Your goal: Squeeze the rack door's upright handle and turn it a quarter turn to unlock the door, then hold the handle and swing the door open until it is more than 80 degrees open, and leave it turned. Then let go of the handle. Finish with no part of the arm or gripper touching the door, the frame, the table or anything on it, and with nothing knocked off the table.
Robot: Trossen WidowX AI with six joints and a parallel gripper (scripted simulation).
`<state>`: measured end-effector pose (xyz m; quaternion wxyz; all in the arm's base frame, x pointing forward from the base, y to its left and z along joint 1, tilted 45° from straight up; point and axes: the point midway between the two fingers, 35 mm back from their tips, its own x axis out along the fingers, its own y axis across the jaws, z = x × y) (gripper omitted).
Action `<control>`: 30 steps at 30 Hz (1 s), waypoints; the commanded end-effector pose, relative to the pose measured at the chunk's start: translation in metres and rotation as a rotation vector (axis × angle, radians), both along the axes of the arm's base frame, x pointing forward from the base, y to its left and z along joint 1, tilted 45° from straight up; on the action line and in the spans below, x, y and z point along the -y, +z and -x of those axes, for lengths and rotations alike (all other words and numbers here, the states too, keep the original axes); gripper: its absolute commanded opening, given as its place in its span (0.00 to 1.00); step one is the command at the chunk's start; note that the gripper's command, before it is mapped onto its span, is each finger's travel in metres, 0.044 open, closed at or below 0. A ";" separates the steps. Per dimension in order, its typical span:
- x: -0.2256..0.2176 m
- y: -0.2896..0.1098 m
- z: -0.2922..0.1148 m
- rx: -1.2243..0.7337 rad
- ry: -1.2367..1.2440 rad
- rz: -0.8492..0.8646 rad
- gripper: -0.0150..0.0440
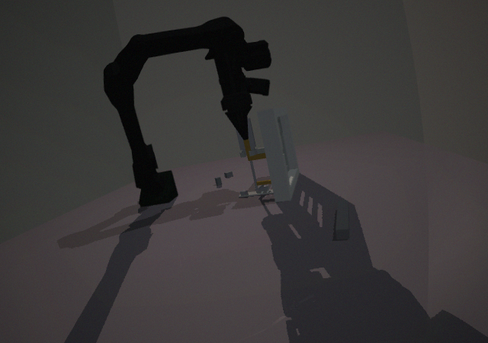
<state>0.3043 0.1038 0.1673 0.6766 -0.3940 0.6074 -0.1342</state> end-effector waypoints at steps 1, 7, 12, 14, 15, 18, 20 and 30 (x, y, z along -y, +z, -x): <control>0.000 0.000 0.000 -0.106 0.114 0.035 0.75; 0.000 0.000 0.000 -0.302 0.327 0.102 0.75; 0.000 0.000 0.000 -0.465 0.504 0.158 0.75; 0.000 0.000 0.000 -0.530 0.575 0.180 0.75; 0.000 0.000 0.000 -0.562 0.611 0.191 0.75; 0.000 0.000 0.000 -0.660 0.717 0.225 0.75; 0.000 0.000 0.000 -0.725 0.788 0.247 0.75; 0.000 0.000 0.000 -0.937 1.018 0.320 0.75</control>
